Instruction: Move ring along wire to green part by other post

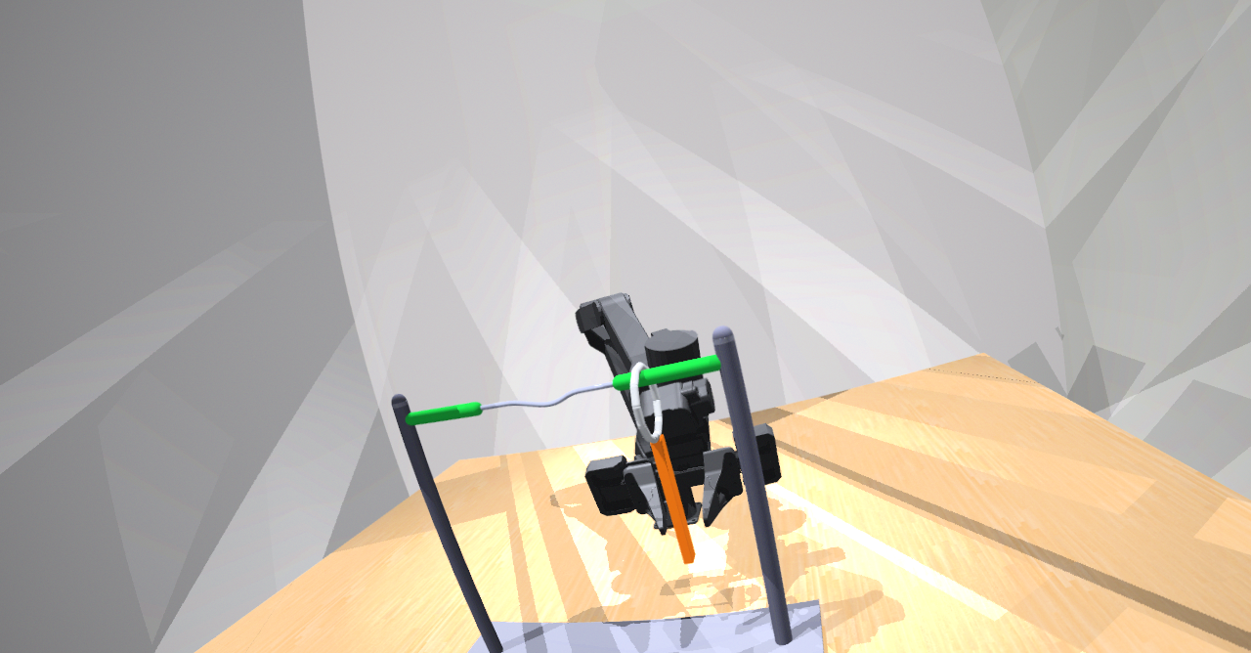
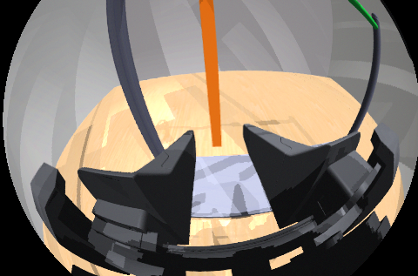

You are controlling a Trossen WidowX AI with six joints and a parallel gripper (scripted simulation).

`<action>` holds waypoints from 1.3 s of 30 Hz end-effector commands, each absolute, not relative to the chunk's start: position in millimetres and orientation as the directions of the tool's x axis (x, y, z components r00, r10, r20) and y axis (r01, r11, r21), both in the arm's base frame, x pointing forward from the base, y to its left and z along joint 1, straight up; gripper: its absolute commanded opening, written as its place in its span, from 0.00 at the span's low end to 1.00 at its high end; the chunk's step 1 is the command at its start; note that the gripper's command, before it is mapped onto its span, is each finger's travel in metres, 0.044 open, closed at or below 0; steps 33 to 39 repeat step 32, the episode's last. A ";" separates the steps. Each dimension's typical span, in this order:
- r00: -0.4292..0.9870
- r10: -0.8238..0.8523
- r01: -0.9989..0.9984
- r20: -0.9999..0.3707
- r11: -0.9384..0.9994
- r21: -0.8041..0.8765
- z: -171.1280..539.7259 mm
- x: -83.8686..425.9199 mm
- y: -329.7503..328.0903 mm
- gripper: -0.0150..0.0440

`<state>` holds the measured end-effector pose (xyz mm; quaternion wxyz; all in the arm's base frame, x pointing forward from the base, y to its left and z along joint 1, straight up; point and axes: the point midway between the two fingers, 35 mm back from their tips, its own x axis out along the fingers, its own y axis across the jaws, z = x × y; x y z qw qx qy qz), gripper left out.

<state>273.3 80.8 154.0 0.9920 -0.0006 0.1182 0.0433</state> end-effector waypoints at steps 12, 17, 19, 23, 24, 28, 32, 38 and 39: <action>0.968 0.085 -0.085 -0.236 0.996 0.010 163.1 228.0 74.3 1.00; 0.968 0.085 -0.085 -0.236 0.996 0.010 163.1 228.0 74.3 1.00; 0.968 0.085 -0.085 -0.236 0.996 0.010 163.1 228.0 74.3 1.00; 0.968 0.085 -0.085 -0.236 0.996 0.010 163.1 228.0 74.3 1.00; 0.968 0.085 -0.085 -0.236 0.996 0.010 163.1 228.0 74.3 1.00; 0.968 0.085 -0.085 -0.236 0.996 0.010 163.1 228.0 74.3 1.00; 0.968 0.085 -0.085 -0.236 0.996 0.010 163.1 228.0 74.3 1.00; 0.968 0.085 -0.085 -0.236 0.996 0.010 163.1 228.0 74.3 1.00; 0.968 0.085 -0.085 -0.236 0.996 0.010 163.1 228.0 74.3 1.00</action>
